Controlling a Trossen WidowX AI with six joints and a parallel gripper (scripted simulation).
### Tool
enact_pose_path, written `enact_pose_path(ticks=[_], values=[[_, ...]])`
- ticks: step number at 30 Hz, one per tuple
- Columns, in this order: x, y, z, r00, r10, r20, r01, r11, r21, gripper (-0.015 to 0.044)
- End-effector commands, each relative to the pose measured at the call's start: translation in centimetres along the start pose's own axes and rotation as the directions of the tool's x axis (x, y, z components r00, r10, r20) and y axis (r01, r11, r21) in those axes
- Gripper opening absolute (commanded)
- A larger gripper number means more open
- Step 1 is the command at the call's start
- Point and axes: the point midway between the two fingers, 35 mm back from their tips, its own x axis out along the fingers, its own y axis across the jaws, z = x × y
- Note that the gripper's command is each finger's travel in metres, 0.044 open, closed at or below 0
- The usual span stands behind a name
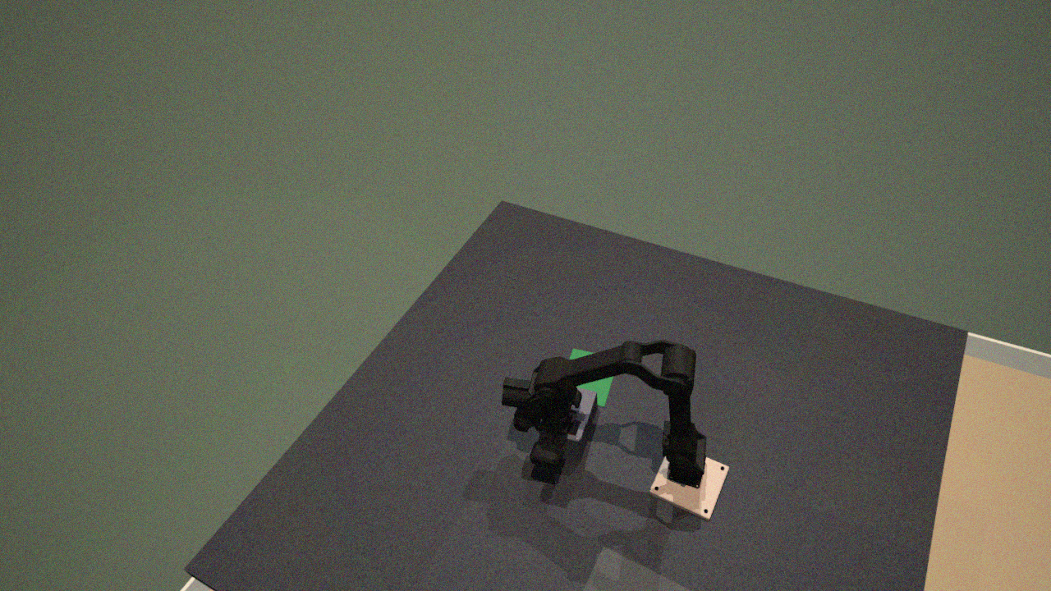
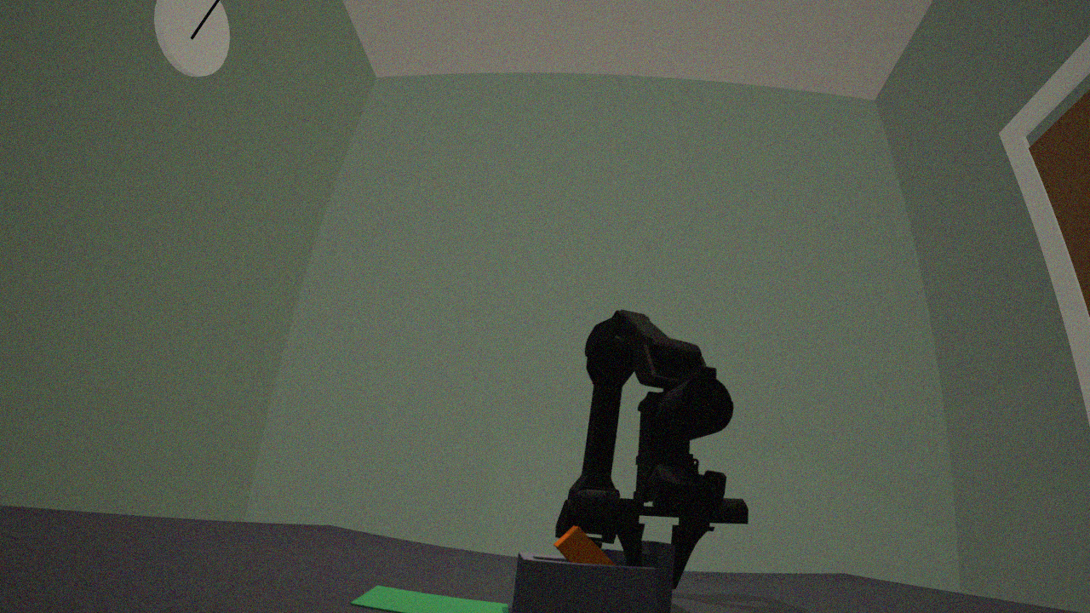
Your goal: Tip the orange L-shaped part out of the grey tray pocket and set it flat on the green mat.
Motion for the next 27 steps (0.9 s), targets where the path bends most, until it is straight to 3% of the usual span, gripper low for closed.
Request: enact_pose_path(ticks=[1,7,15,27], values=[[-0.8,0.7,0.1,1.0,-0.002,0.003,0.002,1.0,0.006,0.018],[-2.1,0.6,0.3,1.0,-0.003,0.003,0.003,1.0,0.007,0.018],[-10.3,-0.4,0.1,1.0,-0.004,0.003,0.004,1.0,0.007,0.018],[-10.2,-0.3,0.2,1.0,0.0,0.011,0.0,1.0,0.012,0.018]])
